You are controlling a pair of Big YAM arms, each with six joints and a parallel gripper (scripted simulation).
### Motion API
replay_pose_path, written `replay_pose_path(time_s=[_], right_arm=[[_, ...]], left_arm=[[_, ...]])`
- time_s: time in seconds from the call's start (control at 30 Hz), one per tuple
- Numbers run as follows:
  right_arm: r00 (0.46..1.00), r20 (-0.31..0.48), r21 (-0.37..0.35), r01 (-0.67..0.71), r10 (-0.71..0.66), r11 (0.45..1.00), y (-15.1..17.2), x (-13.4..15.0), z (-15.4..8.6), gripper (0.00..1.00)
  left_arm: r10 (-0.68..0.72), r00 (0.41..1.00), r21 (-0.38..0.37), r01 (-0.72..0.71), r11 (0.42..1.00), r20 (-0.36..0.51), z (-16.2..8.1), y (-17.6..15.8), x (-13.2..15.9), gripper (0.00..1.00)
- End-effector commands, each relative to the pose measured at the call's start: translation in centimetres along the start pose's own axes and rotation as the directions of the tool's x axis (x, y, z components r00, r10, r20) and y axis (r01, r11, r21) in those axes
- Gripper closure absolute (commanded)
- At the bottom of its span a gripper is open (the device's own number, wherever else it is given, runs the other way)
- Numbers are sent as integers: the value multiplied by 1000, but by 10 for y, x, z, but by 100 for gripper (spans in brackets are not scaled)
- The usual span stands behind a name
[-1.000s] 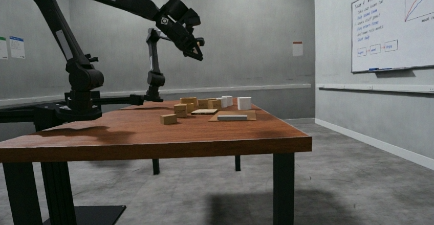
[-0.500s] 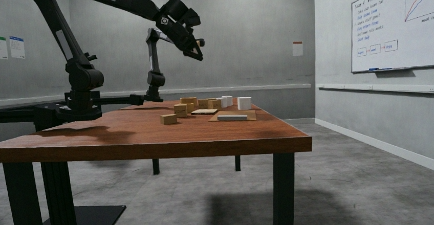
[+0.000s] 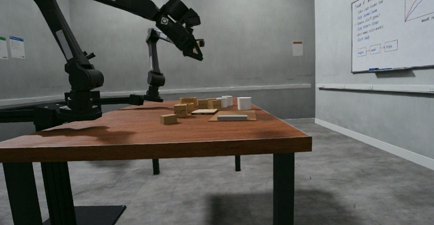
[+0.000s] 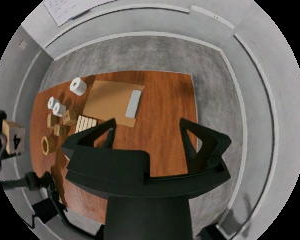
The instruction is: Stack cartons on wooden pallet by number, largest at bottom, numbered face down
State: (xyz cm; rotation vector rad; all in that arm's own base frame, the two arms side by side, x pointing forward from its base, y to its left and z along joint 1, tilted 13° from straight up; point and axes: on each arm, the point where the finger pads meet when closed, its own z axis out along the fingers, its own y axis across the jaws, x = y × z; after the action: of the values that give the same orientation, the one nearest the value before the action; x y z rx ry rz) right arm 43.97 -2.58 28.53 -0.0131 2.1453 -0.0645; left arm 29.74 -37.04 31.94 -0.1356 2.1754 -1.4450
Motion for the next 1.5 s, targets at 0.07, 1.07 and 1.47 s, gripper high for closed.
replay_pose_path(time_s=[0.07, 1.07, 1.47], right_arm=[[999, 0, -22, -52, 52, 998, 11, 9, 10, 0], [531, -102, -666, -665, 841, 338, 167, -24, 10, 0], [360, -410, -748, -659, 838, -83, 215, -31, -33, 0]], left_arm=[[10, 1000, 46, -11, 999, 23, -3, -28, -13, 46], [10, 1000, 46, -11, 999, 23, -3, -28, -13, 46], [10, 1000, 46, -11, 999, 23, -3, -28, -13, 46]])
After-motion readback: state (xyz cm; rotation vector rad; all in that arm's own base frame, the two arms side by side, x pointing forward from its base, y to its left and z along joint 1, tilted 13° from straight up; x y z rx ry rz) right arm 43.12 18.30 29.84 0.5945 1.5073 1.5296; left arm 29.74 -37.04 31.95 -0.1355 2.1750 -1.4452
